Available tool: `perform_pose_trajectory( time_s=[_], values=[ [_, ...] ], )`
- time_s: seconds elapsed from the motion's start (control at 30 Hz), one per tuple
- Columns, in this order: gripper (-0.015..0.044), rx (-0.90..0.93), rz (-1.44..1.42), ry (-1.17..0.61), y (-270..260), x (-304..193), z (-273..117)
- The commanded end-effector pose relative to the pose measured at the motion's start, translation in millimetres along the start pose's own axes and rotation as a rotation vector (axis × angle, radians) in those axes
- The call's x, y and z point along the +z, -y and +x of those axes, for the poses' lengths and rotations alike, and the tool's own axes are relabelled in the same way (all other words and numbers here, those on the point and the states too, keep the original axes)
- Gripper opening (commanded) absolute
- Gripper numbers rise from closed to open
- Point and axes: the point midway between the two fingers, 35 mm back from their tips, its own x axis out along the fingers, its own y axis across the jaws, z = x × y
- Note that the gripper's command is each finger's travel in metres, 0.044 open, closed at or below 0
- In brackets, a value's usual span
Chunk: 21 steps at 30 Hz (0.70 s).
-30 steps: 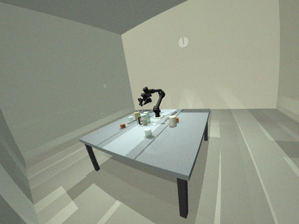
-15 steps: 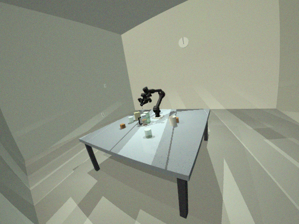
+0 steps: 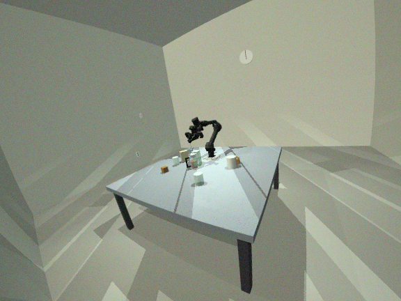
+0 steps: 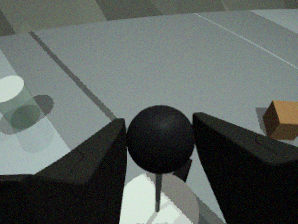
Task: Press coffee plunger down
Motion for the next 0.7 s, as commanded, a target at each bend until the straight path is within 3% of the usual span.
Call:
perform_pose_trajectory(
  time_s=[0.0,0.67],
  values=[
    [0.0124,-0.002,0.004,-0.026,0.3,-14.4,7.9],
    [0.0124,-0.002,0.004,-0.026,0.2,-41.2,25.8]
  ],
)
